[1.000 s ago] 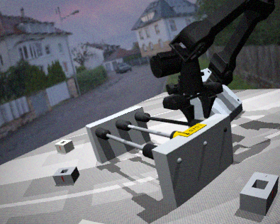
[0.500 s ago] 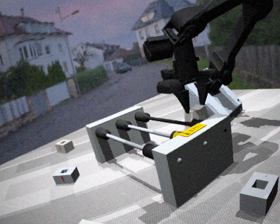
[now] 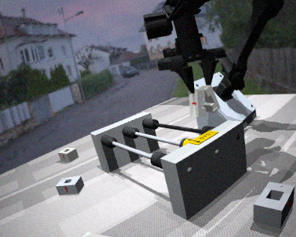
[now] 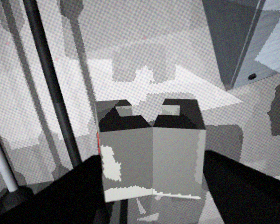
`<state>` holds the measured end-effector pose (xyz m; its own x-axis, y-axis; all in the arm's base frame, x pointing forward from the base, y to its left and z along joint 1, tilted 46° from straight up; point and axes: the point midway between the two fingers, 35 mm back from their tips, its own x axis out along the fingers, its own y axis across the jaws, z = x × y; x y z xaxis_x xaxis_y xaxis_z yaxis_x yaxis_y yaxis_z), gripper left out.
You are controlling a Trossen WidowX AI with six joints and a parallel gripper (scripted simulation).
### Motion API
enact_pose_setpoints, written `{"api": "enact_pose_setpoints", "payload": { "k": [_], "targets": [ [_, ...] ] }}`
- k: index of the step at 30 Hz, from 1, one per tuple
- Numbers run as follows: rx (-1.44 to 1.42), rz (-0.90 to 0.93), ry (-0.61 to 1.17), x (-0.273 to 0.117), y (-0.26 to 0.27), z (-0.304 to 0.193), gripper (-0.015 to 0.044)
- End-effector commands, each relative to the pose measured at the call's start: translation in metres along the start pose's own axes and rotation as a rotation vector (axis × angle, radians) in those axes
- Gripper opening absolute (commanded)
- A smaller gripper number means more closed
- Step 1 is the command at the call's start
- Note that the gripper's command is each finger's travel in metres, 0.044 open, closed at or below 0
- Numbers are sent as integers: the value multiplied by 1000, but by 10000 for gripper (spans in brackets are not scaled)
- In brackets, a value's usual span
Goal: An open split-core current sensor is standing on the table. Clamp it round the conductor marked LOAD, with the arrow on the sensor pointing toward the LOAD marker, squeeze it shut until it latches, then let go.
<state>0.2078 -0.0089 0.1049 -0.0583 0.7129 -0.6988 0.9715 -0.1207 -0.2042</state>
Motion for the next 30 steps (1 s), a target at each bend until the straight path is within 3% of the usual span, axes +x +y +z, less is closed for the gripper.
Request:
{"api": "enact_pose_setpoints", "payload": {
  "k": [1, 30],
  "targets": [
    [-4, -4, 1, -11, 0, 1, 0],
    [-128, 2, -2, -9, 117, -20, 0]
  ]
}}
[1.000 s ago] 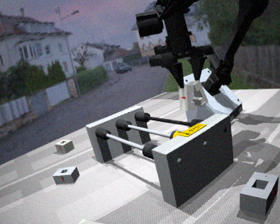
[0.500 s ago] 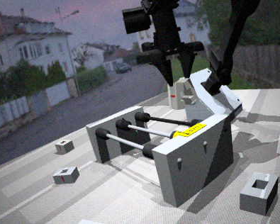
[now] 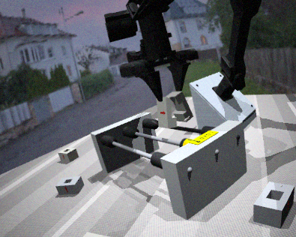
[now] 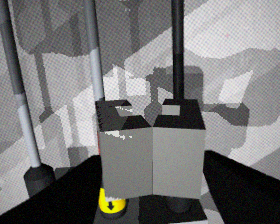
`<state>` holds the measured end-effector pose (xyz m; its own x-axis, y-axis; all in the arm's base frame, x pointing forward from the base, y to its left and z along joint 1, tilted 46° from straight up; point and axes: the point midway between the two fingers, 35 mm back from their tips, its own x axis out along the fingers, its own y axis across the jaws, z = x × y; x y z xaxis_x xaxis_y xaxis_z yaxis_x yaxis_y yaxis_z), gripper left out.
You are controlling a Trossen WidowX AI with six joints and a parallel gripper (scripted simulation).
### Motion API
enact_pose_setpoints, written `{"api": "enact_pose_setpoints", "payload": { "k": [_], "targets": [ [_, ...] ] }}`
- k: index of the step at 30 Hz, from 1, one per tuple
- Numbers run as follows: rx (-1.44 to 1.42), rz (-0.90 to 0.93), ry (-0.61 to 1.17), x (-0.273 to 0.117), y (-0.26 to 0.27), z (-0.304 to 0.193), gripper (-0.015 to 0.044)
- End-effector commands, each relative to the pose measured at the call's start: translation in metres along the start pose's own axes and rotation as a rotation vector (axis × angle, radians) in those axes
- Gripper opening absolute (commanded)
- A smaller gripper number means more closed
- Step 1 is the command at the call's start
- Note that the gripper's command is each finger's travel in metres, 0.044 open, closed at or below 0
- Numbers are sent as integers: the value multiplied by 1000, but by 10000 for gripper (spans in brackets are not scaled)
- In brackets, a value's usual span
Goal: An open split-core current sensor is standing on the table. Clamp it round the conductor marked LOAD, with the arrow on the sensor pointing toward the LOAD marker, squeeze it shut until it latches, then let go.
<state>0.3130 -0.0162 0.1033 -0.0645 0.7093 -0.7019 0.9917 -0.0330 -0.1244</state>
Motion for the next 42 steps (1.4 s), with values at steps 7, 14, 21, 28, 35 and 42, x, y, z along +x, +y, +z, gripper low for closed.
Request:
{"api": "enact_pose_setpoints", "payload": {
  "k": [7, 14, 21, 28, 35, 42],
  "targets": [
    [-34, 8, 6, 8, 37, -3, 0],
    [-34, 8, 6, 17, 38, -3, 0],
    [-34, 8, 6, 28, 39, -3, 0],
    [-35, 9, 6, 40, 39, -4, 0],
    [-35, 9, 7, 51, 39, -4, 0],
    [-35, 8, 8, 62, 38, -4, 0]
  ]
}}
